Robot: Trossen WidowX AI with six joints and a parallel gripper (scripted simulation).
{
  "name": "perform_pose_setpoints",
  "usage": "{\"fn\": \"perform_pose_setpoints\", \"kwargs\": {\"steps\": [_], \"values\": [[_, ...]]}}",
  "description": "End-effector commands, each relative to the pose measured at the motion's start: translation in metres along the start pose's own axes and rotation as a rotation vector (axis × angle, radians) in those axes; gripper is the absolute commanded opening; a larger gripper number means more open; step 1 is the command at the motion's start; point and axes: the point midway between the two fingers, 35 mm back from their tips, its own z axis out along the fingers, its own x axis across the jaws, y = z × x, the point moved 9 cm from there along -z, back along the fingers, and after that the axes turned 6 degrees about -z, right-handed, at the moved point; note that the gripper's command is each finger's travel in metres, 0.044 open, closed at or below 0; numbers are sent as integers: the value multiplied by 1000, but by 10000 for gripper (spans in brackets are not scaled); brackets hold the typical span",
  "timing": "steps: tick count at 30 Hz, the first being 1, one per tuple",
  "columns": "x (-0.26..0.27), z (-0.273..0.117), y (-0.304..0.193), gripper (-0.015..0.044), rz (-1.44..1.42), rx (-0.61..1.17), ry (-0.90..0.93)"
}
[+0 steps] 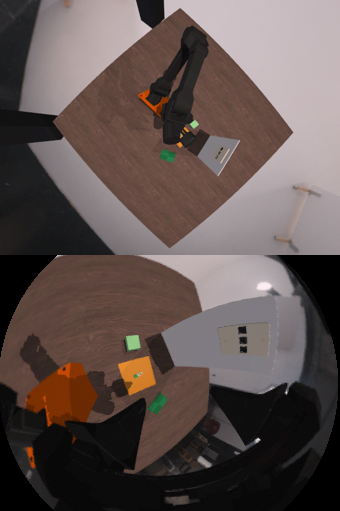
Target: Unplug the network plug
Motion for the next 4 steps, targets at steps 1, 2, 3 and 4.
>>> {"fn": "perform_pose_setpoints", "kwargs": {"steps": [1, 2, 3, 4], "values": [[0, 0, 0, 440, -4, -4, -4], [0, 0, 0, 440, -4, -4, -4], [0, 0, 0, 440, -4, -4, -4], [0, 0, 0, 440, -4, -4, -4]]}}
